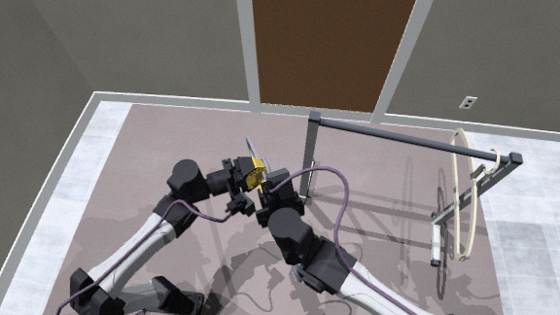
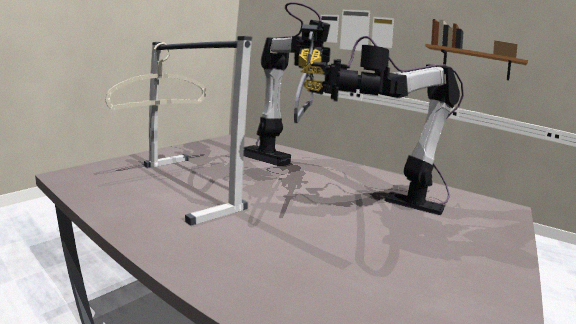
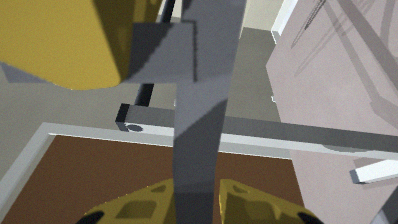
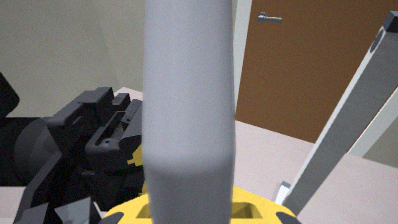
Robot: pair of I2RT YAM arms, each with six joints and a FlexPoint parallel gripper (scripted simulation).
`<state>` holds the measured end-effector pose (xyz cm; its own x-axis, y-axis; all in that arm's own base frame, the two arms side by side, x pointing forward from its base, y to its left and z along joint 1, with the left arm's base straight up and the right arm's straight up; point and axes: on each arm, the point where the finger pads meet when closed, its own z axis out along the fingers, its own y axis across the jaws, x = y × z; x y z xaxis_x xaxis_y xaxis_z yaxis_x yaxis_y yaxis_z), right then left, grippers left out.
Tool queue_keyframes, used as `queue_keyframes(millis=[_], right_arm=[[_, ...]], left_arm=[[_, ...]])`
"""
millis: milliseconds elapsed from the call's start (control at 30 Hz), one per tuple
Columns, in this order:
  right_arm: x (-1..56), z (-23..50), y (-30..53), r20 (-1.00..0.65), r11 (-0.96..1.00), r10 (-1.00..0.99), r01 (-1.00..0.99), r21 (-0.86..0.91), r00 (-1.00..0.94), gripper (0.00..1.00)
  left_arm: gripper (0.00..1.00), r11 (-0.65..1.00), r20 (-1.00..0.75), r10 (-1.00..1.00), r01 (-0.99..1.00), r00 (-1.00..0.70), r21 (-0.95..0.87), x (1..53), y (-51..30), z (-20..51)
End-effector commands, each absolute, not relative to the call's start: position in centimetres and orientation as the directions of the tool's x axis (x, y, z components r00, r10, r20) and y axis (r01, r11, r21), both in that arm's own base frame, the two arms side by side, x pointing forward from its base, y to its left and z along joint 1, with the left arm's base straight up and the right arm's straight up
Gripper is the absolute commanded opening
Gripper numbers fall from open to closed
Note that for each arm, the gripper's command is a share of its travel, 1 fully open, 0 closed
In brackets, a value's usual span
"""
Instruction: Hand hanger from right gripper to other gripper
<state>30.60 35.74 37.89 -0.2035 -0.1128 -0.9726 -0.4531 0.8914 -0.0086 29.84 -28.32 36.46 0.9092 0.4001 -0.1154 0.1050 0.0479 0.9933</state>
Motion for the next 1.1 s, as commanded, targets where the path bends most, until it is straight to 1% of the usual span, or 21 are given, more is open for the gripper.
queue_keyframes(millis=[0, 167, 233, 433, 467, 800, 867, 900, 1067], right_arm=[[30.5, 39.2, 35.6, -0.980, 0.892, -0.080, -0.451, 0.012, -0.184, 0.00], [30.5, 39.2, 35.6, -0.980, 0.892, -0.080, -0.451, 0.012, -0.184, 0.00], [30.5, 39.2, 35.6, -0.980, 0.892, -0.080, -0.451, 0.012, -0.184, 0.00], [30.5, 39.2, 35.6, -0.980, 0.892, -0.080, -0.451, 0.012, -0.184, 0.00], [30.5, 39.2, 35.6, -0.980, 0.892, -0.080, -0.451, 0.012, -0.184, 0.00], [30.5, 38.8, 35.5, -0.977, 0.892, -0.096, -0.452, 0.002, -0.193, 0.00], [30.5, 38.8, 35.5, -0.977, 0.892, -0.096, -0.452, 0.002, -0.193, 0.22], [30.3, 39.0, 35.2, -0.977, 0.893, -0.092, -0.451, 0.004, -0.191, 0.28], [28.8, 38.9, 34.3, -0.974, 0.894, -0.101, -0.447, 0.000, -0.201, 0.28]], left_arm=[[0.21, 0.051, -0.110, 0.396, 0.097, 0.912, 0.994, 29.9, -28.6, 36.8], [0.14, 0.051, -0.110, 0.396, 0.097, 0.912, 0.994, 29.9, -28.6, 36.8], [0.14, 0.051, -0.110, 0.396, 0.097, 0.912, 0.994, 29.9, -28.6, 36.8], [0.06, 0.051, -0.110, 0.396, 0.097, 0.912, 0.994, 29.9, -28.6, 36.8], [0.00, 0.051, -0.110, 0.396, 0.097, 0.912, 0.994, 29.9, -28.6, 36.8], [0.00, 0.051, -0.110, 0.396, 0.097, 0.912, 0.994, 29.9, -28.6, 36.8], [0.00, 0.051, -0.110, 0.396, 0.097, 0.912, 0.994, 29.9, -28.6, 36.8], [0.00, 0.051, -0.110, 0.396, 0.097, 0.912, 0.994, 29.9, -28.6, 36.8], [0.00, 0.051, -0.110, 0.396, 0.097, 0.912, 0.994, 29.9, -28.6, 36.8]])
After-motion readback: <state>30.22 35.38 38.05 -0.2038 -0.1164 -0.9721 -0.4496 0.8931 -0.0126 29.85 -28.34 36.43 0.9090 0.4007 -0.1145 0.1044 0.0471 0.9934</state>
